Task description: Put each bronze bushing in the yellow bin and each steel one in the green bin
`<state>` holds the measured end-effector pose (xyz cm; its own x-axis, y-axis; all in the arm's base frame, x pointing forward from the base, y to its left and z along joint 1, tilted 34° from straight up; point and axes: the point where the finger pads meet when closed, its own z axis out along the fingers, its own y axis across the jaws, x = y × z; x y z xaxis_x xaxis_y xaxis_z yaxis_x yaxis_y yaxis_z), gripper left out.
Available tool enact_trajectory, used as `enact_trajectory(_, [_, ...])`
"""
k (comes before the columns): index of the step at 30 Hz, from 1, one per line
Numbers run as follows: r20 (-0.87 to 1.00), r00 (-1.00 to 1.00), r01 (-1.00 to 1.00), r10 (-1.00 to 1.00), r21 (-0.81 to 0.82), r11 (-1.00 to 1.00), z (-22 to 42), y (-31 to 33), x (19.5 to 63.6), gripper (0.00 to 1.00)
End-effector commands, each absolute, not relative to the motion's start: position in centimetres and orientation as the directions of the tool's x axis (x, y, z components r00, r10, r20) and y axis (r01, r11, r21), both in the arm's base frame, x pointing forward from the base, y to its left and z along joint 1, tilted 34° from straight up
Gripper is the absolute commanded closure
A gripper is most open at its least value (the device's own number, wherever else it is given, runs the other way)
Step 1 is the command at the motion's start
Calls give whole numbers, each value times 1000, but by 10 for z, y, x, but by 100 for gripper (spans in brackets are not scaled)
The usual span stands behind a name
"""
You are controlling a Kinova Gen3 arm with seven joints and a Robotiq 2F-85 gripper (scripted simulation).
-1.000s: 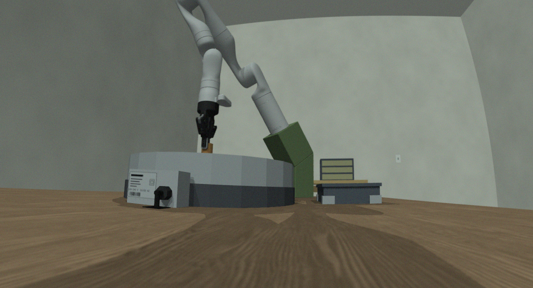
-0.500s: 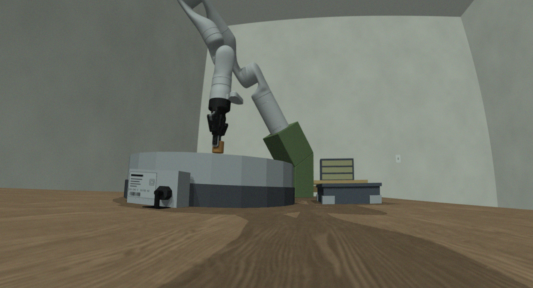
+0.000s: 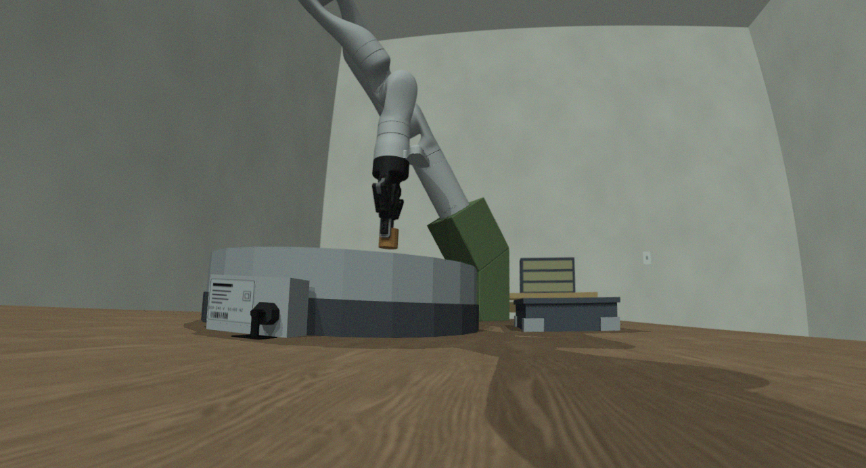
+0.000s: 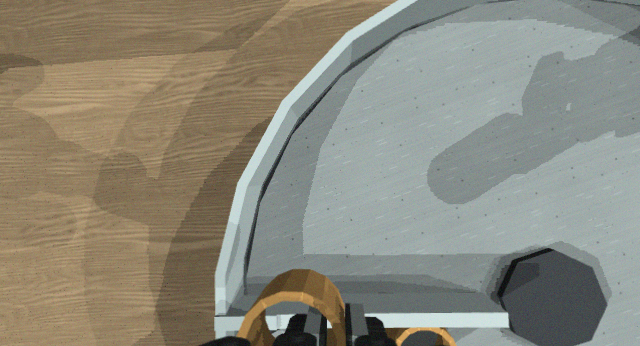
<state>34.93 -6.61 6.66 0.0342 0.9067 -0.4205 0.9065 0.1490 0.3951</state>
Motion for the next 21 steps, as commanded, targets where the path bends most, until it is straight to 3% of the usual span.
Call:
enact_trajectory(1, [-424, -15, 909, 905, 372, 189, 46, -30, 347, 100])
enact_trajectory(21, [-424, -17, 909, 905, 371, 191, 6, 56, 347, 100])
